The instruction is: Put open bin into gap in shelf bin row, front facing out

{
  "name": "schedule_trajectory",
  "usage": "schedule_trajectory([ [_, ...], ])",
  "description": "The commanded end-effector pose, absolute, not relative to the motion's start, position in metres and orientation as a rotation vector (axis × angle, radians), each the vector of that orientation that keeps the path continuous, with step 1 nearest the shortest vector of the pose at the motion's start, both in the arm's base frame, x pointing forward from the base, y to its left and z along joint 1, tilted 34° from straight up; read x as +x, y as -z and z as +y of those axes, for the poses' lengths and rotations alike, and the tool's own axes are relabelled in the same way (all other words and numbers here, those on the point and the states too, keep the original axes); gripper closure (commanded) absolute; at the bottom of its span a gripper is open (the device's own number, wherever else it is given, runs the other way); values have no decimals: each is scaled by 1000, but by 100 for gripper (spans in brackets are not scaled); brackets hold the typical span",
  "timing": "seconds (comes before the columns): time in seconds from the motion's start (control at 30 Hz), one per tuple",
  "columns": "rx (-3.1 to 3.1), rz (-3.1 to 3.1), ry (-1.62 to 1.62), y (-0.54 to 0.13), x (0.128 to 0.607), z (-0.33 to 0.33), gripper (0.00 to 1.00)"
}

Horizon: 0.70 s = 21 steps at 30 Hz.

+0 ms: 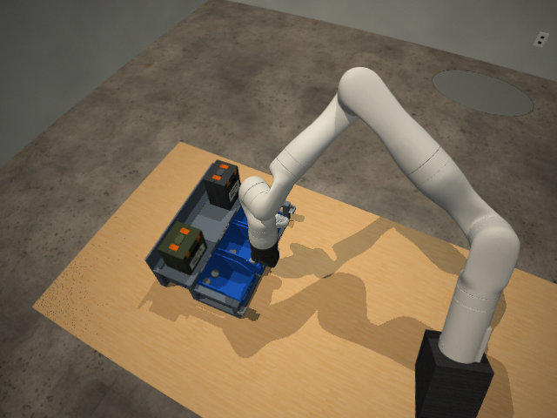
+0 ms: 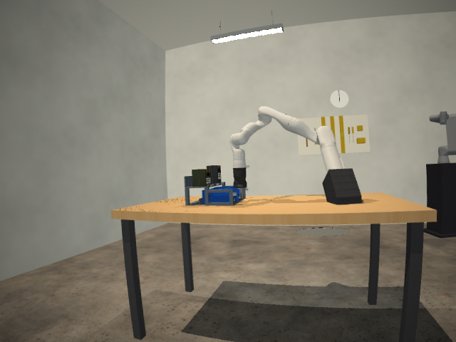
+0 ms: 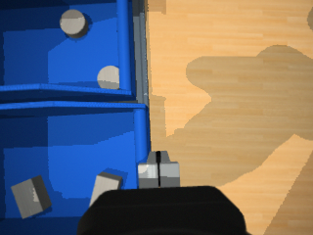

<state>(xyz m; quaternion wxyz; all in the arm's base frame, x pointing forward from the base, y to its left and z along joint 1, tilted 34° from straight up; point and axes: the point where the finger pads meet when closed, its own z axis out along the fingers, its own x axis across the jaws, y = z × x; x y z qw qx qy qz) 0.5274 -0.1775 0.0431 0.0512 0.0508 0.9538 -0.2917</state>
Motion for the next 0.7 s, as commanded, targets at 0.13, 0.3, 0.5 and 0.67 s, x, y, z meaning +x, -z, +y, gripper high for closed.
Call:
schedule_trajectory([
  [0.13, 151, 2910, 893, -43, 528, -178, 100],
  [0.3, 153, 2907, 892, -44, 532, -178, 100],
  [0.5, 152, 2908, 892, -44, 534, -178, 100],
  [0.67, 152, 2908, 892, -44, 535, -179, 100],
])
